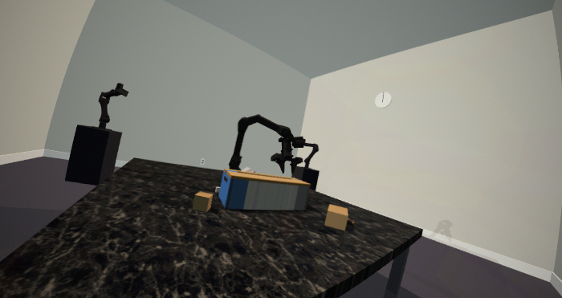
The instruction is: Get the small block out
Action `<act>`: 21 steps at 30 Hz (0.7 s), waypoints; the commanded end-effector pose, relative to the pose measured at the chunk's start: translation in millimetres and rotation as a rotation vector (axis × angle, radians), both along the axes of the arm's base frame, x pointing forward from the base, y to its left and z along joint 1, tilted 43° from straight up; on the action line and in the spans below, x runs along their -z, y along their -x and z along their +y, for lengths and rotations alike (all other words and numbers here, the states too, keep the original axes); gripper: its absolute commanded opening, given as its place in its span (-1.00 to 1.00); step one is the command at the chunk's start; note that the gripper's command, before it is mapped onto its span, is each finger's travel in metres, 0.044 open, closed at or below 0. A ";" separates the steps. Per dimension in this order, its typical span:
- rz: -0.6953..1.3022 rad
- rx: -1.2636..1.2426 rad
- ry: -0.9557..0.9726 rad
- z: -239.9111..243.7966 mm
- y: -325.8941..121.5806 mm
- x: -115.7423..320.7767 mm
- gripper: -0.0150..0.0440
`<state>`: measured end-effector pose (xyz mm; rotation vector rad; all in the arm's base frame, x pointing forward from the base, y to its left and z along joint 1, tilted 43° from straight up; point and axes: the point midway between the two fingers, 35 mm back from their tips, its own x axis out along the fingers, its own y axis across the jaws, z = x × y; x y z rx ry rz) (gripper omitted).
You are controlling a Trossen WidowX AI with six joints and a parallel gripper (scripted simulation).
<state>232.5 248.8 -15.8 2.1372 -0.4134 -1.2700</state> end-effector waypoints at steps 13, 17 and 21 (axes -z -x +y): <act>0.003 -0.010 0.027 -55.7 -7.2 55.2 0.47; 0.003 -0.010 0.027 -59.6 -8.3 60.3 0.47; 0.003 -0.010 0.027 -63.6 -9.2 65.3 0.47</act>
